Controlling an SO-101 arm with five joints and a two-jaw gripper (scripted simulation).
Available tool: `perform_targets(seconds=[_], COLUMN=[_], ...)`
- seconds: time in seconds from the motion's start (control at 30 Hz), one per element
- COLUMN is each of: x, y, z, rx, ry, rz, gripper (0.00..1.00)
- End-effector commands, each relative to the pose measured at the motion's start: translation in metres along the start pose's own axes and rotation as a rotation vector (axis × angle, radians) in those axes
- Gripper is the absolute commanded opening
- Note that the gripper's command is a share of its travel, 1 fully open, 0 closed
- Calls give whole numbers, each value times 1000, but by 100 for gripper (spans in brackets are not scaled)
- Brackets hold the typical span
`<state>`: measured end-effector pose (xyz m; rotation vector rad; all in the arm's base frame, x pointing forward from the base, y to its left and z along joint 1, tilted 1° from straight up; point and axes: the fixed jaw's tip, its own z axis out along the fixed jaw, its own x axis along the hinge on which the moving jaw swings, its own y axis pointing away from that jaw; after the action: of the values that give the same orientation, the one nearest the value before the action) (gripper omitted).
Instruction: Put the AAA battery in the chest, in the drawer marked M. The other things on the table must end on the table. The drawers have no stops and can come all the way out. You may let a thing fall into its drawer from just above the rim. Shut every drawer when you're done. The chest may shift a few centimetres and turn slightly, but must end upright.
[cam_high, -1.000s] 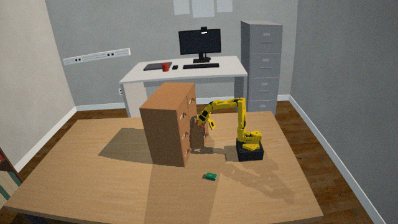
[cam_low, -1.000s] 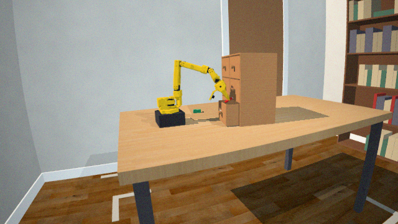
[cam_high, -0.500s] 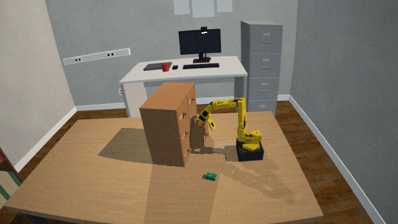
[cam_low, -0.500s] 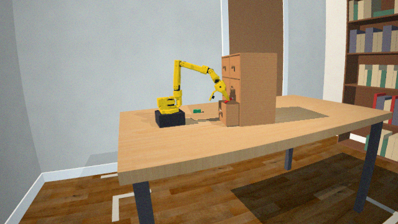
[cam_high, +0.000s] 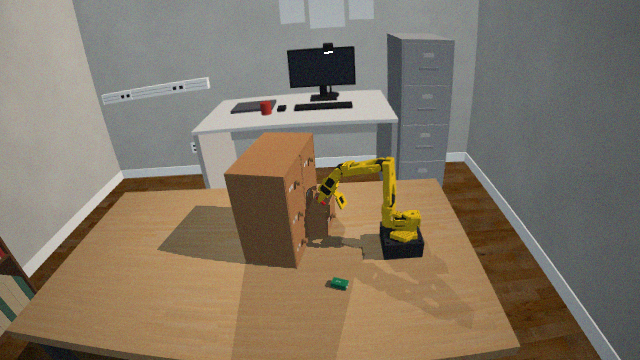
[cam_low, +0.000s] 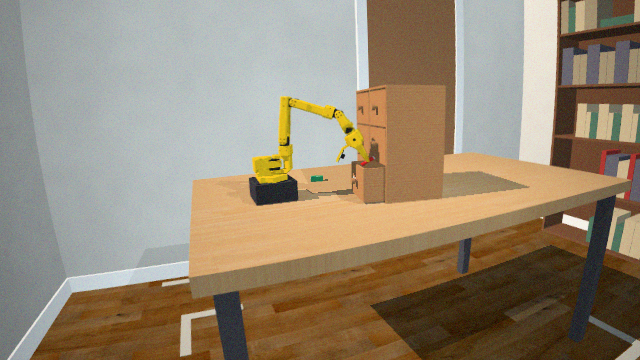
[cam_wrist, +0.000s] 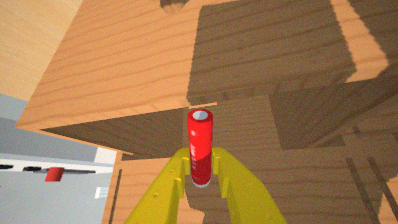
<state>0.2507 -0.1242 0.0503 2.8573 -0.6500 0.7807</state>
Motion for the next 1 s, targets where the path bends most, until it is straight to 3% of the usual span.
perform_targets(seconds=[0.0, 0.97], x=[-5, -5], y=[2, 2], z=[3, 3], rx=[-2, -2], ry=[-18, -18], rz=[-4, -4], gripper=[6, 19])
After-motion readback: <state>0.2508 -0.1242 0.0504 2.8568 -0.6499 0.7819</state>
